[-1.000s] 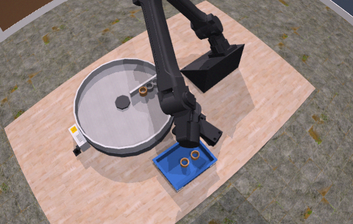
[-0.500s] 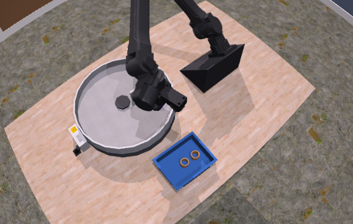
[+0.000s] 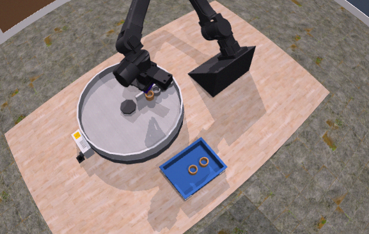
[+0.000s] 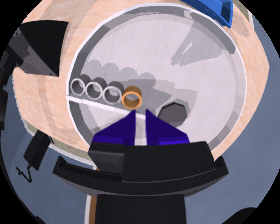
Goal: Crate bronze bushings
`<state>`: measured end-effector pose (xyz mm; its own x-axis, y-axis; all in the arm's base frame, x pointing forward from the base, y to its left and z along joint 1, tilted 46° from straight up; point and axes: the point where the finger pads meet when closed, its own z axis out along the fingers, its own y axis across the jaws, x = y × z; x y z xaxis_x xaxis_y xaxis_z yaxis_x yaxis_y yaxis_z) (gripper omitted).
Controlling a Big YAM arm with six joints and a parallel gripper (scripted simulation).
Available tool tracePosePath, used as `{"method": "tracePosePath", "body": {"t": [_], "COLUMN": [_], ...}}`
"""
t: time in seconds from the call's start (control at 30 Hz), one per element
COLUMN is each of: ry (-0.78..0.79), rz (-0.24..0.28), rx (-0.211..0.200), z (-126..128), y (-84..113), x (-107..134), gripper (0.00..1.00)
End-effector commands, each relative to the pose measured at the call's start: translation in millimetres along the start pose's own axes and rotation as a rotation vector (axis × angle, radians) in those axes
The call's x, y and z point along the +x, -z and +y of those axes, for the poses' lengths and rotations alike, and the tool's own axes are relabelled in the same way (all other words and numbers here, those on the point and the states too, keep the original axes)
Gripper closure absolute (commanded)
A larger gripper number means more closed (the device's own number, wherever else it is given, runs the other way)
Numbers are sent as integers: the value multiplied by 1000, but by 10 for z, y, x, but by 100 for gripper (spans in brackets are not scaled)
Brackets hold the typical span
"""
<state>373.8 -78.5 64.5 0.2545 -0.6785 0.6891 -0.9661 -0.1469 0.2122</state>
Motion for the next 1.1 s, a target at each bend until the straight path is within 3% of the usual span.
{"method": "tracePosePath", "body": {"t": [0.0, 0.03, 0.13, 1.07], "ry": [86, 78, 59, 73], "rz": [2, -1, 1, 0], "rx": [4, -8, 6, 1], "z": [-83, -31, -13, -25], "y": [45, 0, 50, 32], "x": [-9, 43, 138, 89], "gripper": [87, 87, 87, 87]}}
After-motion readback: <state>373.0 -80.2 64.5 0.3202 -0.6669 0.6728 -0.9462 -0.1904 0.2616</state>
